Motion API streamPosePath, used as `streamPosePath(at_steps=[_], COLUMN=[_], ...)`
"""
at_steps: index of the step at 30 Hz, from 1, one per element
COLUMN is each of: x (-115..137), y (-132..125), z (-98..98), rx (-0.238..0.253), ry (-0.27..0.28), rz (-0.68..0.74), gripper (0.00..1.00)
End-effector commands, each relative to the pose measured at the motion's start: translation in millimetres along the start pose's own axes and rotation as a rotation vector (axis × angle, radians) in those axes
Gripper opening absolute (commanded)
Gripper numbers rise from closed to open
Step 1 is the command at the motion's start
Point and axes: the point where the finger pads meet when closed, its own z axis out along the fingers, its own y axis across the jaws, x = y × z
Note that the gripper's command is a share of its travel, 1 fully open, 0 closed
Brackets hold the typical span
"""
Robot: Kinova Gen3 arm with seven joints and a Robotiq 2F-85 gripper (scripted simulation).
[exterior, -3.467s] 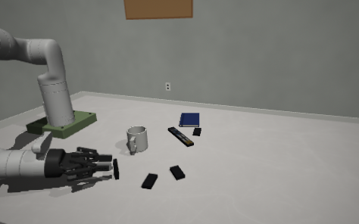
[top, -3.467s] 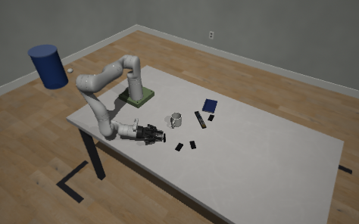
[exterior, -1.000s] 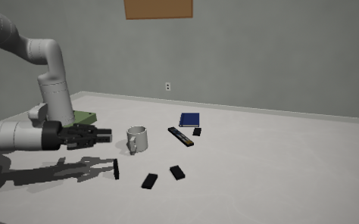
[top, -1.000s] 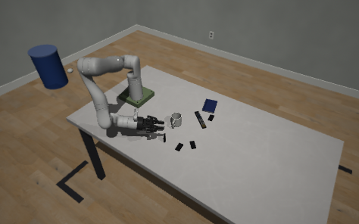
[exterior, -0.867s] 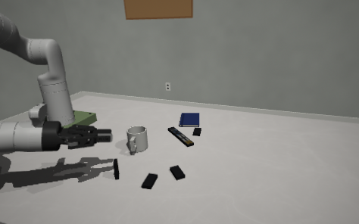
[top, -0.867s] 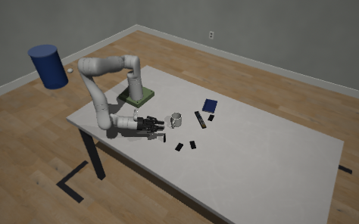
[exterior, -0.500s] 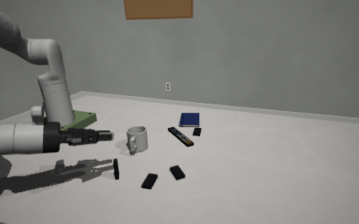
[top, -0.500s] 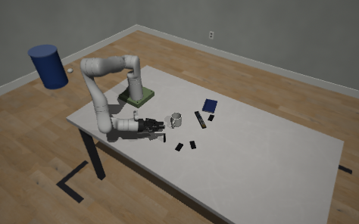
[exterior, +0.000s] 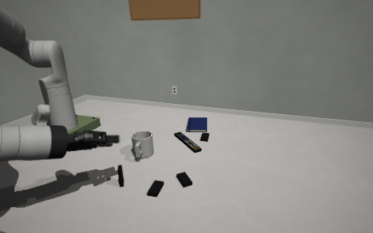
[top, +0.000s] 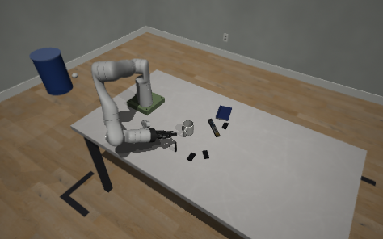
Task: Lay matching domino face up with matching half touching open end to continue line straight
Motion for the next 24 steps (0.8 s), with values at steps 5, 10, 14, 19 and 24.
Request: streamPosePath(at_steps=[5,10,14,19,24], x=[1.1,1.2,1.3,1.4,1.5], y=[0.7,0.6,0.4,0.4,0.1], z=[0.2,0.3,0.3,0.3,0.5], rx=[0.198,0.269,0.366,0.483,0.55], ry=[-0.001,-0.003,-0.006,-0.008,-0.011], rz=[-0.274,-0.373,-0.506,-0.668,-0.762], gripper=[0.49,0.49,0.49,0.49,0.49])
